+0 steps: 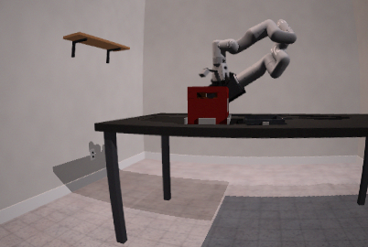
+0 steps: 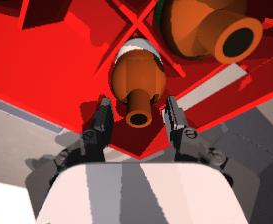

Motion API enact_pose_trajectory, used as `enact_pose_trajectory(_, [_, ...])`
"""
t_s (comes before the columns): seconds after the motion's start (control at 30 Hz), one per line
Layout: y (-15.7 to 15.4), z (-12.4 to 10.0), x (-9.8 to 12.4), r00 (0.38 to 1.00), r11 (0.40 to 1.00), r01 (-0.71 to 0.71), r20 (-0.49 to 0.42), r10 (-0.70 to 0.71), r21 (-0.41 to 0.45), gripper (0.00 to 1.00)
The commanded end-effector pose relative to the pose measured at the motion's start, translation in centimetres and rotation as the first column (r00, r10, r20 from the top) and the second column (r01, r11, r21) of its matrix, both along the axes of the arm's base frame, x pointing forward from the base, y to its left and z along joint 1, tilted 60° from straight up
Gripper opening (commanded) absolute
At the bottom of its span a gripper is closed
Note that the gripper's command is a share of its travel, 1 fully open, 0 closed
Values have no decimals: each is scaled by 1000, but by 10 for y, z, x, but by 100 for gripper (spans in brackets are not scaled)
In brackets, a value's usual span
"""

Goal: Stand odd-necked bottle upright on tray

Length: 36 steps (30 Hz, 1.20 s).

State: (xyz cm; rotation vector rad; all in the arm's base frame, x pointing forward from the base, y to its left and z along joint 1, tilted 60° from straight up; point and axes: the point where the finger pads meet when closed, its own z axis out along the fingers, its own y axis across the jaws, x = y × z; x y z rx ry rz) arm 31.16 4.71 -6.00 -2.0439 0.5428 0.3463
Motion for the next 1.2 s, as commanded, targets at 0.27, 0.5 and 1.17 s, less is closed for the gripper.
enact_pose_trajectory(0.27, [-28,16,2,1000,1000,2,2,-2,-2,65])
enact_pose_trajectory(0.5, [-43,25,2,1000,1000,2,2,-2,-2,65])
enact_pose_trajectory(1.17, [-72,41,3,1000,1000,2,2,-2,-2,65])
